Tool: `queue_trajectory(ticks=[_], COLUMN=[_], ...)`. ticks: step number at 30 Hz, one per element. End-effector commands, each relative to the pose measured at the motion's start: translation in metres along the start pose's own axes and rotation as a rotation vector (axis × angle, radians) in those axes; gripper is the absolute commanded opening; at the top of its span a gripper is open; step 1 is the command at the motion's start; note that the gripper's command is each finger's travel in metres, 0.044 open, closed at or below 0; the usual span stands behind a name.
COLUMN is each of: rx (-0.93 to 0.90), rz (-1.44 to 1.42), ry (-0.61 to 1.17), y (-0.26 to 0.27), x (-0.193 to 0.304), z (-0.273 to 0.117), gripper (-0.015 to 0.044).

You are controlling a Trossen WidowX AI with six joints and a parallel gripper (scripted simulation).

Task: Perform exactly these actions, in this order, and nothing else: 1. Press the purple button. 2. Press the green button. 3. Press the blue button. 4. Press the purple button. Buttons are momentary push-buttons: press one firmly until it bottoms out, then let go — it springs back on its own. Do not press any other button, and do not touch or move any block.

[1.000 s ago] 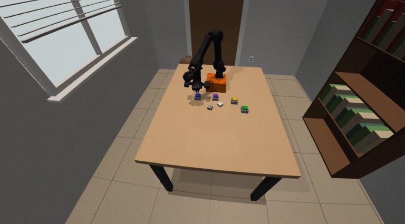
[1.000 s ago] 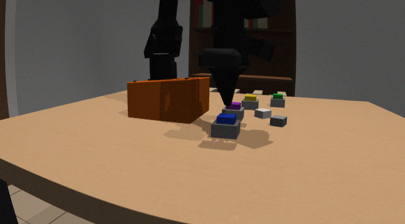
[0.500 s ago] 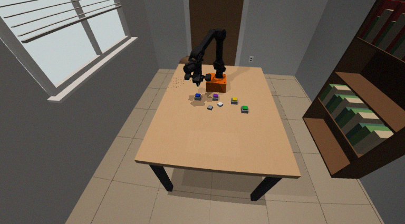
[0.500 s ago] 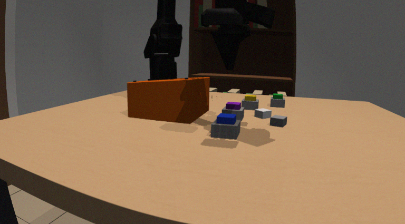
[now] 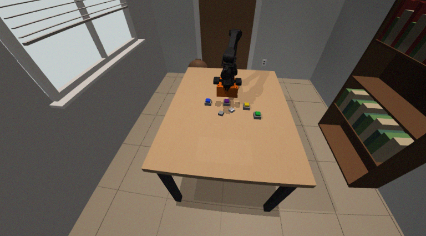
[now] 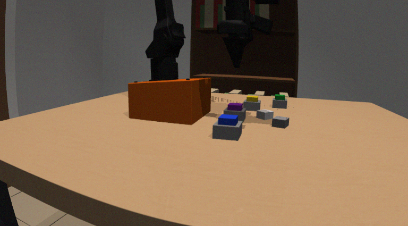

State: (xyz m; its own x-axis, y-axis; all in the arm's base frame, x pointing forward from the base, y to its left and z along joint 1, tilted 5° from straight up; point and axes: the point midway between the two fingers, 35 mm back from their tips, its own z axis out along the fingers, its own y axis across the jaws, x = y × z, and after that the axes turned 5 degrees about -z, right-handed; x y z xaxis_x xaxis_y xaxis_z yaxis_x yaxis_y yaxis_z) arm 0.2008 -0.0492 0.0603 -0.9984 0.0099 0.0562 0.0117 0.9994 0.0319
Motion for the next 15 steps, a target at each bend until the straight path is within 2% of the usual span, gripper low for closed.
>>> queue_trajectory(ticks=[1,4,15], rx=[-0.004,-0.004,-0.004], rz=[0.011,0.011,0.011], ry=[-0.002,-0.002,-0.002], y=[0.004,0.004,0.004], x=[-0.001,0.001,0.001], z=[0.022,0.058,0.07], gripper=[0.002,0.002,0.002])
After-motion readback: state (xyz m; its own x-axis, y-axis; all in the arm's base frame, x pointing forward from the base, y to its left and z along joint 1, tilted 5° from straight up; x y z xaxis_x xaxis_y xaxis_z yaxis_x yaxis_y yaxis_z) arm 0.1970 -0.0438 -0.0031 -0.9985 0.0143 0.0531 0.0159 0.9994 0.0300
